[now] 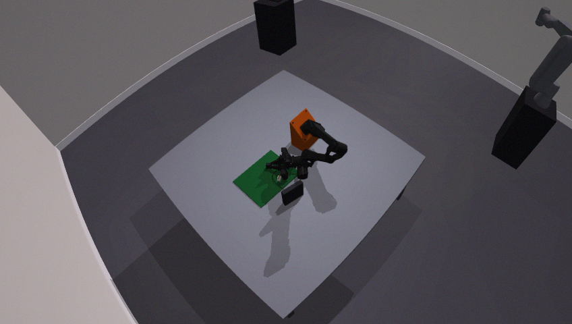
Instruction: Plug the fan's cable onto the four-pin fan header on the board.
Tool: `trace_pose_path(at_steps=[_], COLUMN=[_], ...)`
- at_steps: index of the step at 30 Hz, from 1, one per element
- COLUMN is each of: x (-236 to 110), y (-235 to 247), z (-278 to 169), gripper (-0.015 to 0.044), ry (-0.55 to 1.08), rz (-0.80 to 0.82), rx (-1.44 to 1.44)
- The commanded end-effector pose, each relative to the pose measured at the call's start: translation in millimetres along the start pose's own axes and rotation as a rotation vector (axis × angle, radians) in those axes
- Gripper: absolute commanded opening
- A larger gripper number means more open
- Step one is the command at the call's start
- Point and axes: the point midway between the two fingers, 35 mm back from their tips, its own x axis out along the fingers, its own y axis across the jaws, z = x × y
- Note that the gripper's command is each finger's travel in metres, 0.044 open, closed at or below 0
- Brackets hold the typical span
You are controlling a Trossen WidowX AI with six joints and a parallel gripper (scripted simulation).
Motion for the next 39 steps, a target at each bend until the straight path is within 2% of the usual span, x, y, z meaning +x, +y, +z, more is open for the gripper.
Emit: trace_pose_path(at_steps=[1, 10, 15, 16, 39], x=[-0.2, -0.2, 0.0, 0.0, 0.0], y=[0.1, 0.1, 0.0, 0.0, 0.0], z=[0.1, 0.1, 0.0, 0.0, 0.0], gripper=[0.0000, 0.0000, 0.0131, 0.0140, 0.0140], ry=[0.001, 0.001, 0.000, 0.000, 0.000], rz=[0.001, 0.001, 0.000, 0.000, 0.000], rx=[-0.002, -0.002, 0.000, 0.000, 0.000])
